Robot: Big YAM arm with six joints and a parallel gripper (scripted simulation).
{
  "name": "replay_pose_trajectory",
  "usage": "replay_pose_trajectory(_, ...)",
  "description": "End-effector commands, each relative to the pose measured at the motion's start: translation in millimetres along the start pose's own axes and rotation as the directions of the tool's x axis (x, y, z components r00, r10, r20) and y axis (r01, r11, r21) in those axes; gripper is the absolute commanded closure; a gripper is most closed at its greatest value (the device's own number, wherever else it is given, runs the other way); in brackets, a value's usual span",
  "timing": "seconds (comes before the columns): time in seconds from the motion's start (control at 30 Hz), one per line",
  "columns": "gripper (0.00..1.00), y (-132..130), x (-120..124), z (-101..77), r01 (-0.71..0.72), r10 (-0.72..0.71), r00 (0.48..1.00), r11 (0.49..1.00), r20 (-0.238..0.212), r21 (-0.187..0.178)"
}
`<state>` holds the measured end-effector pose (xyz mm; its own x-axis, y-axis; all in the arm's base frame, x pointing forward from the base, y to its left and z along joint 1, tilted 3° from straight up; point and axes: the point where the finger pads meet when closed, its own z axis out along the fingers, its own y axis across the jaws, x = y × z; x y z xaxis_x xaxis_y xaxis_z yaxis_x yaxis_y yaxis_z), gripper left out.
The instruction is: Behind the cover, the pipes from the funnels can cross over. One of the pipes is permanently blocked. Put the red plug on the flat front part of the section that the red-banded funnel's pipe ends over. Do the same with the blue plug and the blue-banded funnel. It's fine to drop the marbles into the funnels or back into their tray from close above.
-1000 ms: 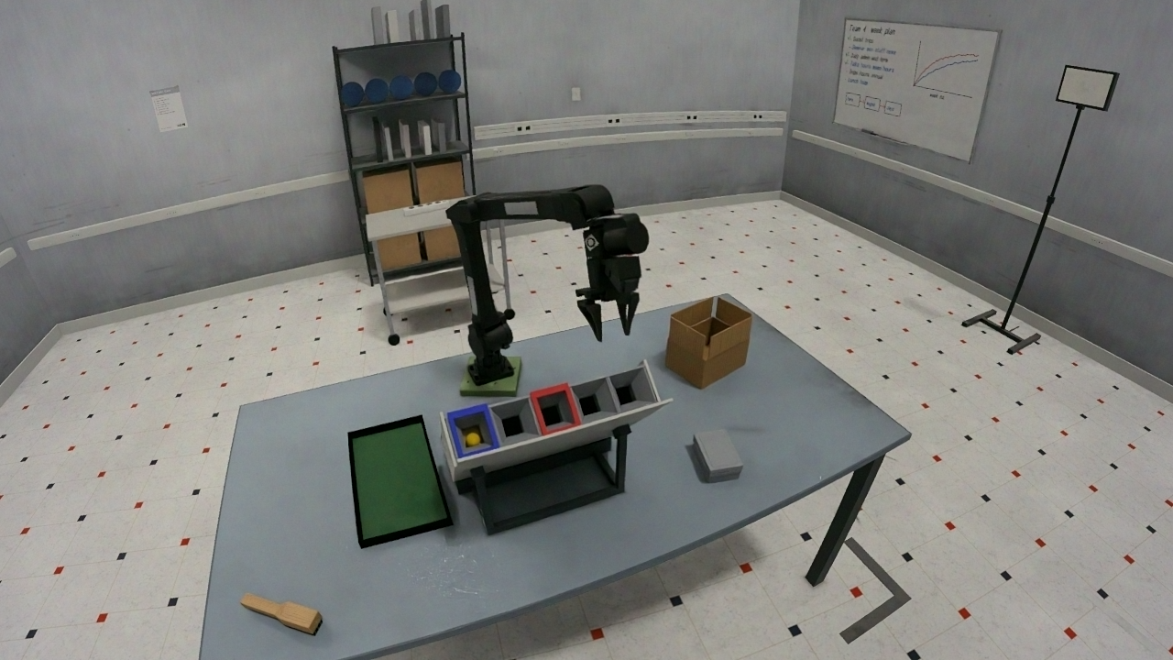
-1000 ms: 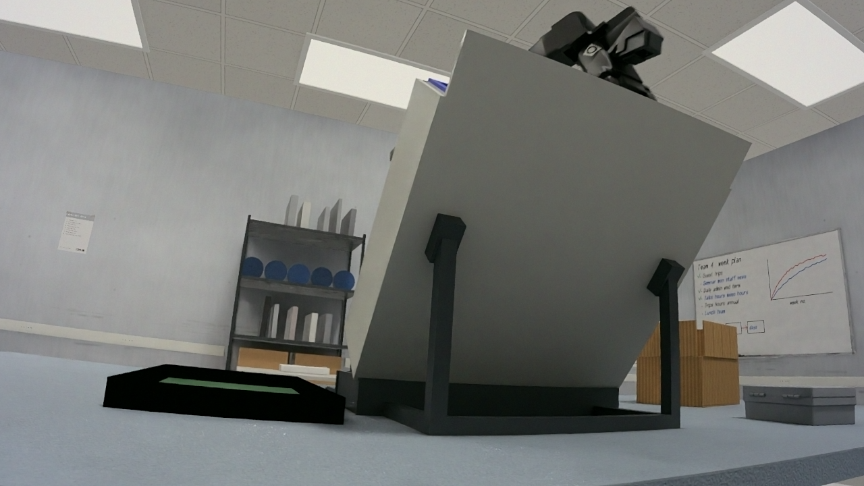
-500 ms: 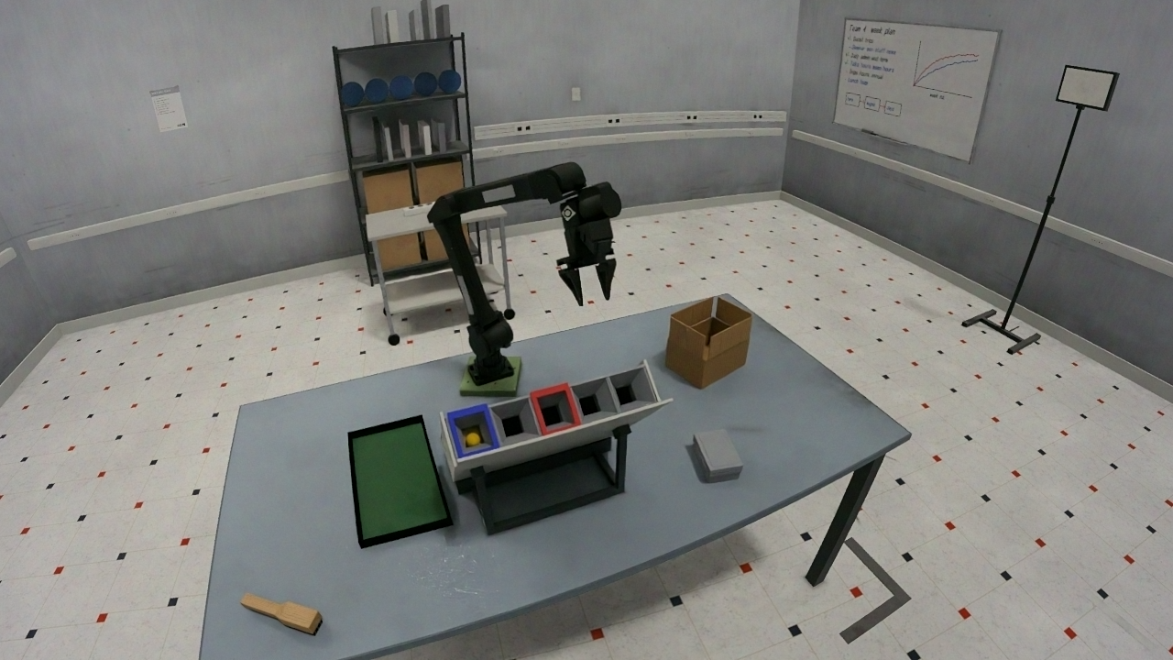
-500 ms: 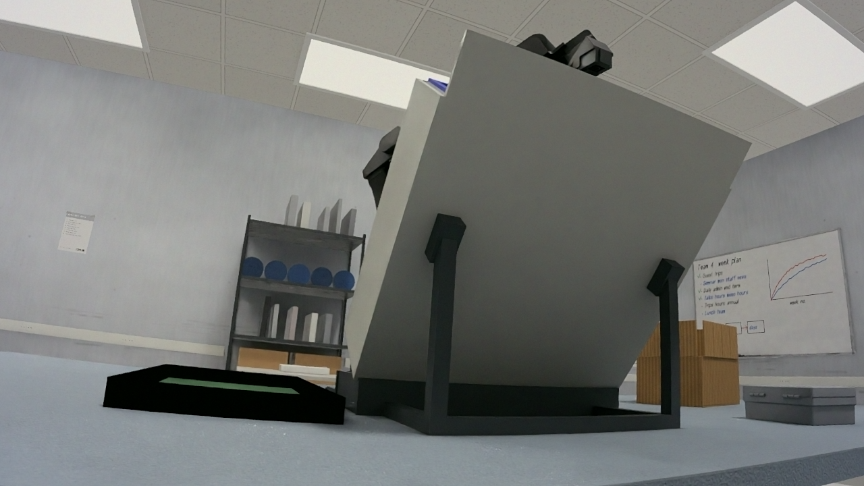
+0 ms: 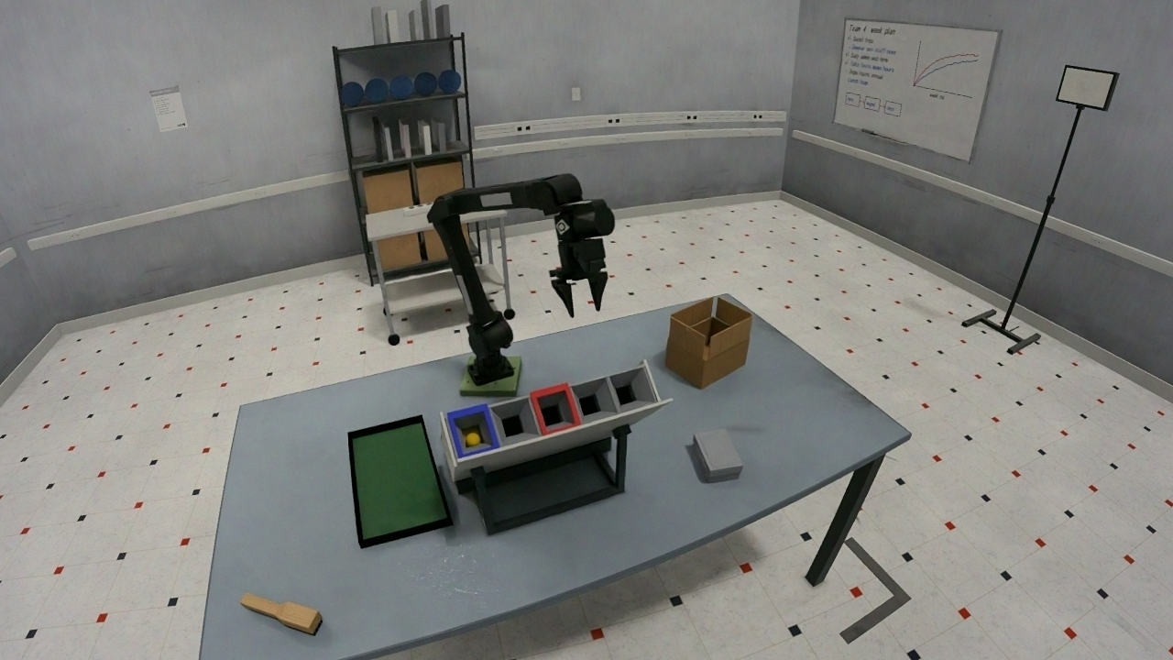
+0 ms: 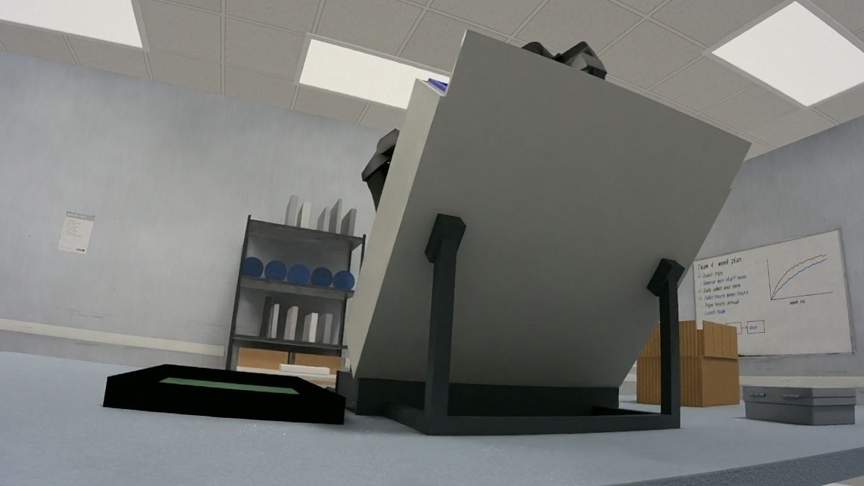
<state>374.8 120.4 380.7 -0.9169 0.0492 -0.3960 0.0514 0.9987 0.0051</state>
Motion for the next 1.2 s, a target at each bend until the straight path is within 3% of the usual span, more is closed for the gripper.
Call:
replay_pose_trajectory(0.0, 0.41, -30.3, 20.8, 1.2, 0.0, 0.001, 0.999, 1.0, -0.041, 0.014)
replay_pose_trajectory(0.27, 0.41, -82.4, 75.1, 19.3, 0.0, 0.002, 0.983, 1.0, -0.186, 0.011)
replay_pose_trajectory(0.33, 0.41, -82.4, 75.1, 19.3, 0.0, 0.002, 0.983, 1.0, -0.186, 0.011)
replay_pose_trajectory(0.83, 0.41, -134.7, 132.4, 41.1, 0.005, 0.002, 0.94, 1.0, -0.341, 0.018)
replay_pose_trajectory(0.9, 0.41, -134.7, 132.4, 41.1, 0.005, 0.002, 0.94, 1.0, -0.341, 0.018)
replay_pose_trajectory(0.93, 0.41, -126.0, 118.8, 37.8, -0.029, 0.037, 0.95, 0.999, -0.31, 0.03)
replay_pose_trajectory(1.17, 0.41, -126.0, 118.8, 37.8, -0.029, 0.037, 0.95, 0.999, -0.31, 0.03)
